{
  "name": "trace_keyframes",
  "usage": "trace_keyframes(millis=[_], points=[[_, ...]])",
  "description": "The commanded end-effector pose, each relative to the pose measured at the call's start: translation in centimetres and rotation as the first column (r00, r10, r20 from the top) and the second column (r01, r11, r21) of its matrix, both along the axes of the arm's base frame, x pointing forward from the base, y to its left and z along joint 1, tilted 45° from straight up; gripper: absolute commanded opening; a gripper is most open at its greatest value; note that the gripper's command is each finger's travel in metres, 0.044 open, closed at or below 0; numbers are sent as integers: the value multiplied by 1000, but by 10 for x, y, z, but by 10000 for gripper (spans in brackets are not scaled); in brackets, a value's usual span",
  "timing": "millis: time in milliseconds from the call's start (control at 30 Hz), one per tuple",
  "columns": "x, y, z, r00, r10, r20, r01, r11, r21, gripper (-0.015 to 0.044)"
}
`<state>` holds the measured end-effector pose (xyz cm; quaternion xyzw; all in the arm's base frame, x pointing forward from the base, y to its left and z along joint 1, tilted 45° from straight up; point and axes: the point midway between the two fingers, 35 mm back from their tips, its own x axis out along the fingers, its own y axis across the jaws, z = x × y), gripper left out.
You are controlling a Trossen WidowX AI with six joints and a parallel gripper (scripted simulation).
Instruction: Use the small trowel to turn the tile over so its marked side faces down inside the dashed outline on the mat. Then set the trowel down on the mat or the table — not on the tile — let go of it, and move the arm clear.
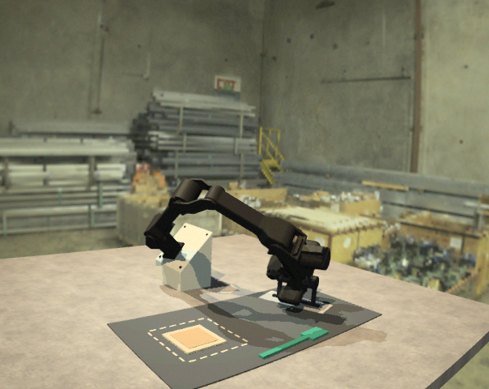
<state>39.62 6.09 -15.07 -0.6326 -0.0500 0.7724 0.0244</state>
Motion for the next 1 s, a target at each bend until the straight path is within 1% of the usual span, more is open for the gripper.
trace_keyframes(millis=[0, 300, 533, 733, 800, 900, 967], points=[[-1, 1, -1, 1000, 5, -1, -5, 1000, 5, 300], [0, 1, 1, 1000, 5, -1, -5, 1000, 5, 300], [12, -5, 57, 1000, 2, 0, -2, 1000, 1, 300], [11, -3, 61, 1000, 2, 0, -2, 1000, 1, 300], [2, 11, 80, 1000, 1, 0, -1, 1000, 2, 300], [-22, 42, 121, 1000, -2, -1, 2, 1000, 6, 300], [-35, 54, 137, 1000, -3, -2, 3, 1000, 7, 300]])
